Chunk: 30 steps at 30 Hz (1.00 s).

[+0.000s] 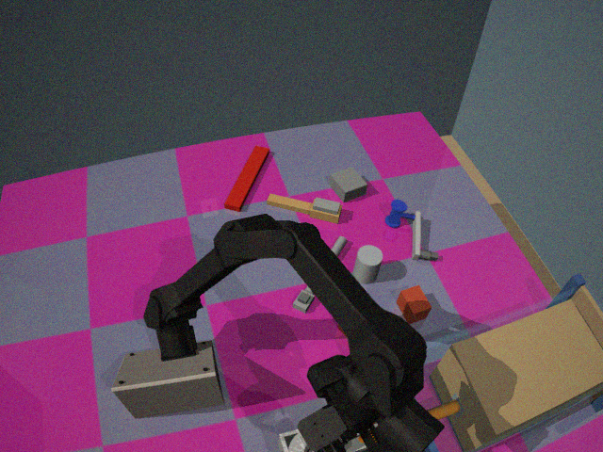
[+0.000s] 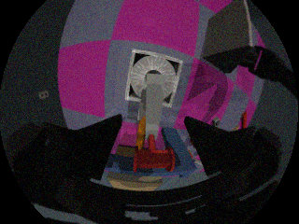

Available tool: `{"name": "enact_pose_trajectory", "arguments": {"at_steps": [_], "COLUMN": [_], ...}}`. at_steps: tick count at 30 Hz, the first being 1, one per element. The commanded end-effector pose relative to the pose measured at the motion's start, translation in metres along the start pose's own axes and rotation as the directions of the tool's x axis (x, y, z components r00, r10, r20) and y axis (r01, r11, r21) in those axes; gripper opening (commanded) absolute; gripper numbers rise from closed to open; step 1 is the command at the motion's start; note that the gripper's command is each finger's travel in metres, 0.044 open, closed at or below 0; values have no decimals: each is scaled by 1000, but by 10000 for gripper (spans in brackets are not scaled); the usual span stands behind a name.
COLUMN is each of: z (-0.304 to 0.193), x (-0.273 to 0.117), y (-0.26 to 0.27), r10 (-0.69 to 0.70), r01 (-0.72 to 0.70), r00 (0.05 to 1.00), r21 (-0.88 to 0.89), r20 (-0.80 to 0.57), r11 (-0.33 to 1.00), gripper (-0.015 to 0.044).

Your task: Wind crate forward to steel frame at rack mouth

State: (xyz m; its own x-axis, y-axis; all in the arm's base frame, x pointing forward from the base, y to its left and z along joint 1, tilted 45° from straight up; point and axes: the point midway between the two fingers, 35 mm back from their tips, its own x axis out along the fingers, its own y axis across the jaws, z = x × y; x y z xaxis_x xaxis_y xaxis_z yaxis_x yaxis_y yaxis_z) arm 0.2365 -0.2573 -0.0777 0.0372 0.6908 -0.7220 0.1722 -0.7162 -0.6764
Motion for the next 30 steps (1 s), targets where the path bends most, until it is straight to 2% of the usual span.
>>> {"name": "enact_pose_trajectory", "arguments": {"at_steps": [1,23,30], "z": [-1,-2,-1], "x": [5,38,34], "y": [0,0,1], "r10": [3,2,7], "r01": [-3,-2,-7], "r00": [1000,1000,1000], "r21": [5,4,-1], "r20": [-7,-8,-5], "r11": [1000,1000,1000], "gripper": [440,440,256]}}
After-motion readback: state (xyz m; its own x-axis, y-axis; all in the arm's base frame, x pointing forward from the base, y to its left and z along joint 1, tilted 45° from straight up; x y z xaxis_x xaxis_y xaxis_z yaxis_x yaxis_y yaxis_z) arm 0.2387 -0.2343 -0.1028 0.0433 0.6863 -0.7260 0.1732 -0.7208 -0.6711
